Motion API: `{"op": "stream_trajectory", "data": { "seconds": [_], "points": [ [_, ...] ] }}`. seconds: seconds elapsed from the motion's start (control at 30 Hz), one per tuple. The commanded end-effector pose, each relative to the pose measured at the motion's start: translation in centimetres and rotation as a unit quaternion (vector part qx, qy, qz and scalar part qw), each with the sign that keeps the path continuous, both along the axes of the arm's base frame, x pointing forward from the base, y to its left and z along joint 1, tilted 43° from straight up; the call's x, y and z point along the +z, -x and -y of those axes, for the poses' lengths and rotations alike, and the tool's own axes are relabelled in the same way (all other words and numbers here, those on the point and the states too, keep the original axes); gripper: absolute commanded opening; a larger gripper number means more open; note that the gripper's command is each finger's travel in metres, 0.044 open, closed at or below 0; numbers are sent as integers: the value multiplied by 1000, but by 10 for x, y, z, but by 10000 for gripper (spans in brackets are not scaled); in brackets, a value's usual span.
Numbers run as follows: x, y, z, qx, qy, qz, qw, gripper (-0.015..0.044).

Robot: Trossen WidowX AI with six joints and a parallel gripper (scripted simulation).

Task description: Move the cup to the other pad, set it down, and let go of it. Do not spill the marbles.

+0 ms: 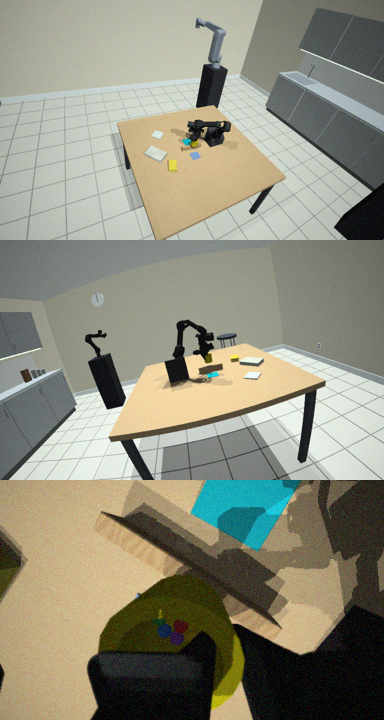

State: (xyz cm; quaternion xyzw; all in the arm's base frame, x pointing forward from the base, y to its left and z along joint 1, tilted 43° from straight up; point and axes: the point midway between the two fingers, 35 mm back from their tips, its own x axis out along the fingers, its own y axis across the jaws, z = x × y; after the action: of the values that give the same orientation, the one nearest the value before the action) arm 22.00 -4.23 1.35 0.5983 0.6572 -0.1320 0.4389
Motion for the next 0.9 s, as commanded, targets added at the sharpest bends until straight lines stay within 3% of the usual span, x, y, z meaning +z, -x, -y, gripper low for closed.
{"op": "stream_trajectory", "data": {
  "seconds": [0.0, 0.87],
  "points": [
    [-5, 0, 9, 0, 4, 4, 1000, 0],
    [-41, 9, 49, 0, 6, 4, 1000, 0]
  ]
}}
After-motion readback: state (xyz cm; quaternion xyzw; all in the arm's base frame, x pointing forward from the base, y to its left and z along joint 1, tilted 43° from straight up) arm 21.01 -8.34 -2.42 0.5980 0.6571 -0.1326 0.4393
